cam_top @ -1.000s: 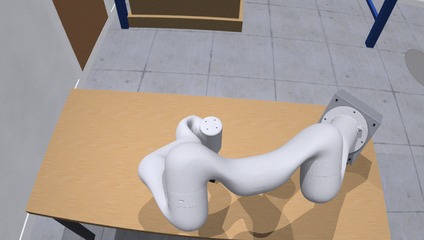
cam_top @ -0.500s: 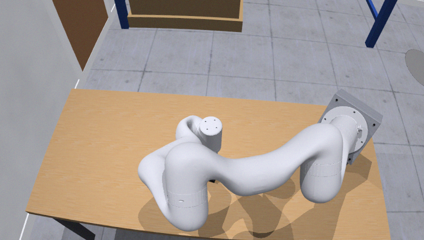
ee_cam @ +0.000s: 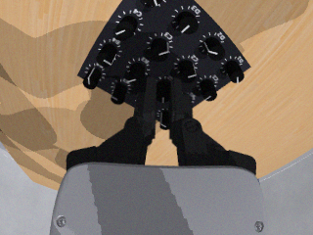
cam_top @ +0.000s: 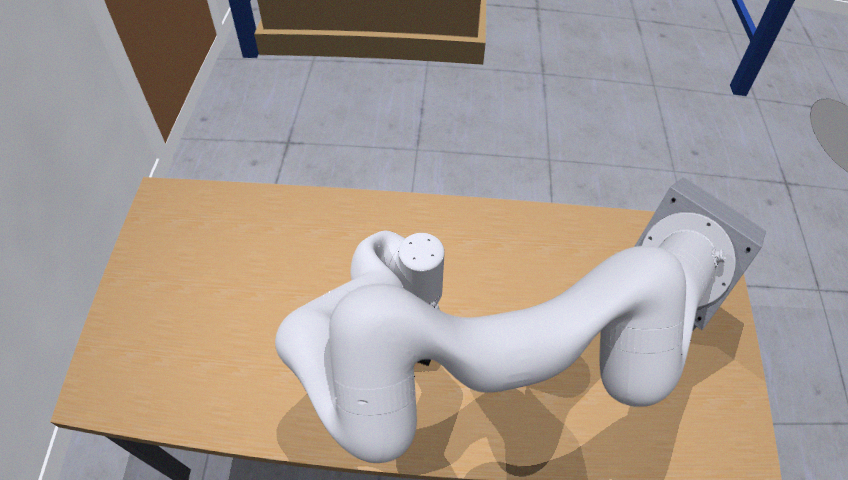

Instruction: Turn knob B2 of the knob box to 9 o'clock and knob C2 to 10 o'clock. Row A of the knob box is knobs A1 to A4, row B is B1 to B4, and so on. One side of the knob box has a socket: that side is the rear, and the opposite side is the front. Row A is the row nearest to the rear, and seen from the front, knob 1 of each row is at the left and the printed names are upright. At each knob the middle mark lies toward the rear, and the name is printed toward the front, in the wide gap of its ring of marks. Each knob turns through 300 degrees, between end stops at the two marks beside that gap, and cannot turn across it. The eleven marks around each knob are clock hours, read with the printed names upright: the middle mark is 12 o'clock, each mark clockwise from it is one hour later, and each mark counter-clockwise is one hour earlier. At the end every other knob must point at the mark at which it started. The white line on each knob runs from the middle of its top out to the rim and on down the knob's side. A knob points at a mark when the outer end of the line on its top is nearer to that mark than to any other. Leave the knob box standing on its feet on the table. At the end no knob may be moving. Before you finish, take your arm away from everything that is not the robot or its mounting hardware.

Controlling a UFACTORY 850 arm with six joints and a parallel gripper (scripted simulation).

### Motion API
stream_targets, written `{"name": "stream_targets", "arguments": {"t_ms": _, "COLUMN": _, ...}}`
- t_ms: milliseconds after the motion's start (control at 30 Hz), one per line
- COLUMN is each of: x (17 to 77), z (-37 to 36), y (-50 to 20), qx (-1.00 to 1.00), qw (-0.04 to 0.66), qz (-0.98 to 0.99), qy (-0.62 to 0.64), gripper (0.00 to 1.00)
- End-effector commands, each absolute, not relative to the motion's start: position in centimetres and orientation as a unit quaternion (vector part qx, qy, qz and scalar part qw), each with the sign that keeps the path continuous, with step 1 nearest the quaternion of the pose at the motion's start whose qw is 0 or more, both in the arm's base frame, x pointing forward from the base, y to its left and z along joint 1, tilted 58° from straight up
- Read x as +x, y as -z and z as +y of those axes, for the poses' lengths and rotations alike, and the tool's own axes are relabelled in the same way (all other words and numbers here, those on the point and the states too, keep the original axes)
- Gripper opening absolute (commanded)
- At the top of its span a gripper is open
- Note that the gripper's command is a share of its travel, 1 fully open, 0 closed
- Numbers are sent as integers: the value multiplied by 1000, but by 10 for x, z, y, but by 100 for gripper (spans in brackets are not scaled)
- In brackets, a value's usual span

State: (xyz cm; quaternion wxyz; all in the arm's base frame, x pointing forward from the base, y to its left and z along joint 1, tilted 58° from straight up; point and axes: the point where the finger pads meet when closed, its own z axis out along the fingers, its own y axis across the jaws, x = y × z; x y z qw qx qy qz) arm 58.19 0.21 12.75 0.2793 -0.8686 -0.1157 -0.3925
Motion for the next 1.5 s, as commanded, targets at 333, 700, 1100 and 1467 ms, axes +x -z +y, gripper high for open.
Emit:
{"name": "stream_targets", "arguments": {"t_ms": 333, "x": 582, "z": 2, "y": -128, "qx": -838, "qw": 210, "qz": -254, "qy": 435, "gripper": 8}}
{"name": "stream_targets", "arguments": {"t_ms": 700, "x": 582, "z": 2, "y": -128, "qx": -802, "qw": 158, "qz": -351, "qy": 456, "gripper": 8}}
{"name": "stream_targets", "arguments": {"t_ms": 1100, "x": 582, "z": 2, "y": -128, "qx": -767, "qw": 116, "qz": -422, "qy": 469, "gripper": 8}}
{"name": "stream_targets", "arguments": {"t_ms": 1467, "x": 582, "z": 2, "y": -128, "qx": -750, "qw": 97, "qz": -452, "qy": 473, "gripper": 8}}
